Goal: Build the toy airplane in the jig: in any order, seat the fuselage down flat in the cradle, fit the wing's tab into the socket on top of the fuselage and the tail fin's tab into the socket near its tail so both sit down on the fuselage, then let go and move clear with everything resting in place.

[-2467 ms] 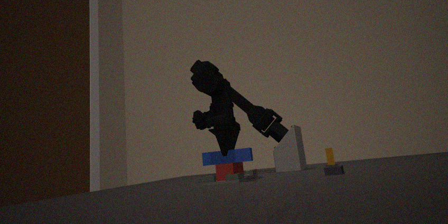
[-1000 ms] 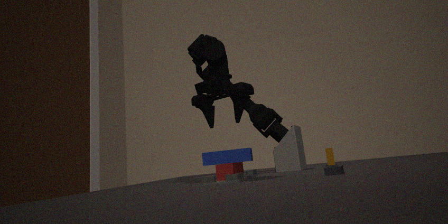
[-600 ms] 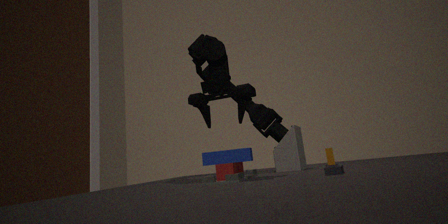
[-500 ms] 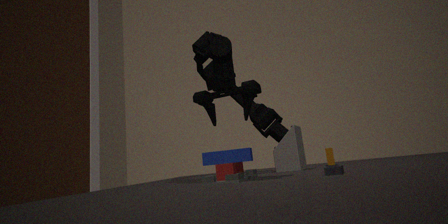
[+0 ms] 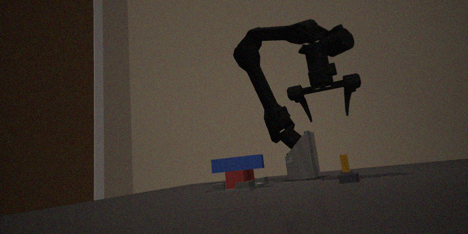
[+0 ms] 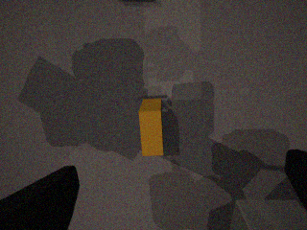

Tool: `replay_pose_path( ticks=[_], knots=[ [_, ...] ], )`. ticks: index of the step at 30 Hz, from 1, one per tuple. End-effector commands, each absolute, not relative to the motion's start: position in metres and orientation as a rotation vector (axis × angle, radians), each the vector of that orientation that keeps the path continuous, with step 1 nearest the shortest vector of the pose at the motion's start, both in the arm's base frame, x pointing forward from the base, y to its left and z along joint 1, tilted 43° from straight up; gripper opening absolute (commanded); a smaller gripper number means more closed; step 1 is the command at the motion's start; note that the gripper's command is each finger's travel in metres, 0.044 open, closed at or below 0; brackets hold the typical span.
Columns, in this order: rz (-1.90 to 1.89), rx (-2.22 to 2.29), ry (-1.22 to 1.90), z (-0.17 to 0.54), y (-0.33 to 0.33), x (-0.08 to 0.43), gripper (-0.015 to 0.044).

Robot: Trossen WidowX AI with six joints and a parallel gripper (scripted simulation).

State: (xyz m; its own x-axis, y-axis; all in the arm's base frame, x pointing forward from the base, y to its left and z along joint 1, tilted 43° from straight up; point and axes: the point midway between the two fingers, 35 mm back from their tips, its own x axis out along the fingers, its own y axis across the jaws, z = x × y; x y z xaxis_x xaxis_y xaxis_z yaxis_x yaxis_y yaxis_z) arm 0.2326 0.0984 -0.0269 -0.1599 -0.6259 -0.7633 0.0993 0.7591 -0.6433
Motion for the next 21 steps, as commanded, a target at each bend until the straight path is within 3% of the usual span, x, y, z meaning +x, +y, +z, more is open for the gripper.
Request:
replay_pose_path(
  ticks=[1,21],
  knots=[
    [-0.706,-0.439,1.617,-0.045,0.112,0.211,0.0440],
    [-0.708,-0.440,1.615,-0.099,0.065,0.199,0.0440]
  ],
)
